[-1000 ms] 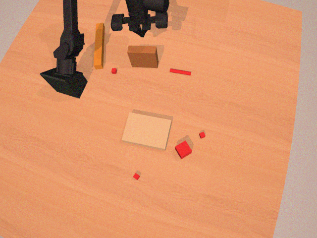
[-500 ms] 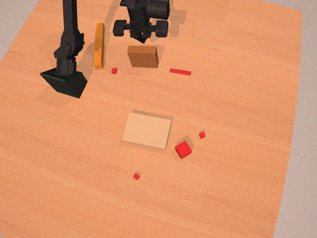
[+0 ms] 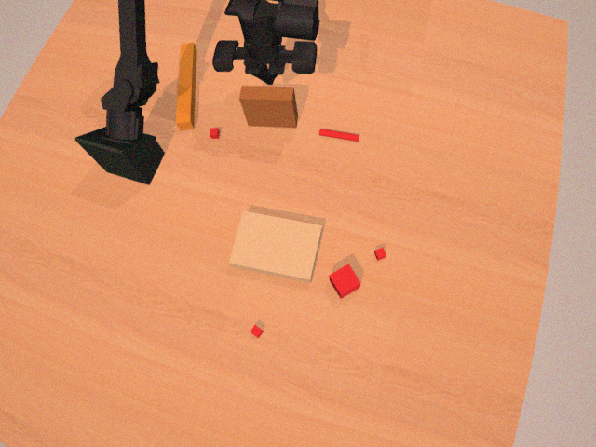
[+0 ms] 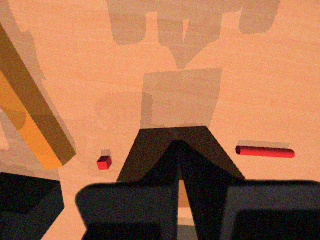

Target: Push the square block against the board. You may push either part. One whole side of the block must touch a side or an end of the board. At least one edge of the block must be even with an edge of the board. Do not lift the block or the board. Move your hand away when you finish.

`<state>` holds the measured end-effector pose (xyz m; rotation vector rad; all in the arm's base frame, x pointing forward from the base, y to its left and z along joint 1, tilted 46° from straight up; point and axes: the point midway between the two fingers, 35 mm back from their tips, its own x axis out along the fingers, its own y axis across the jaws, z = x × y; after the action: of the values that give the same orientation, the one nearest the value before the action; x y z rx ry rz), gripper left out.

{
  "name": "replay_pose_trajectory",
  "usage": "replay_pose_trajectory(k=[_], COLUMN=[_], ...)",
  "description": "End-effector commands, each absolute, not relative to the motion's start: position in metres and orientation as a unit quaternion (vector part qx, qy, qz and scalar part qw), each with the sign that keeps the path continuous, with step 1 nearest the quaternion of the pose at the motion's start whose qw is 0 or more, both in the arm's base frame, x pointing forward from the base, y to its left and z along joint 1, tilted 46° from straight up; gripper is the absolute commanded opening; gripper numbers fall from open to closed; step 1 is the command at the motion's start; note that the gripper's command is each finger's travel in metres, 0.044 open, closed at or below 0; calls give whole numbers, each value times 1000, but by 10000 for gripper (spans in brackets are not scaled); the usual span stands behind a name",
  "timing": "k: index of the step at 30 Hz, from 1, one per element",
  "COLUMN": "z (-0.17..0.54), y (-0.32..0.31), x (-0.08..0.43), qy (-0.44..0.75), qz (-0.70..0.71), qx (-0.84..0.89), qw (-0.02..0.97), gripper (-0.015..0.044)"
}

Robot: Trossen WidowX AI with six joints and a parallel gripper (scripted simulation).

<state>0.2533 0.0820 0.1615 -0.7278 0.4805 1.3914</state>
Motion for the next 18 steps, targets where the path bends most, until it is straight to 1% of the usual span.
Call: replay_pose_trajectory(k=[1,18], z=[159,151], y=[81,73], x=[254,256], qy=[212,213], qz=[622,622], qx=[-324,-325], qw=[681,680], gripper=[0,0])
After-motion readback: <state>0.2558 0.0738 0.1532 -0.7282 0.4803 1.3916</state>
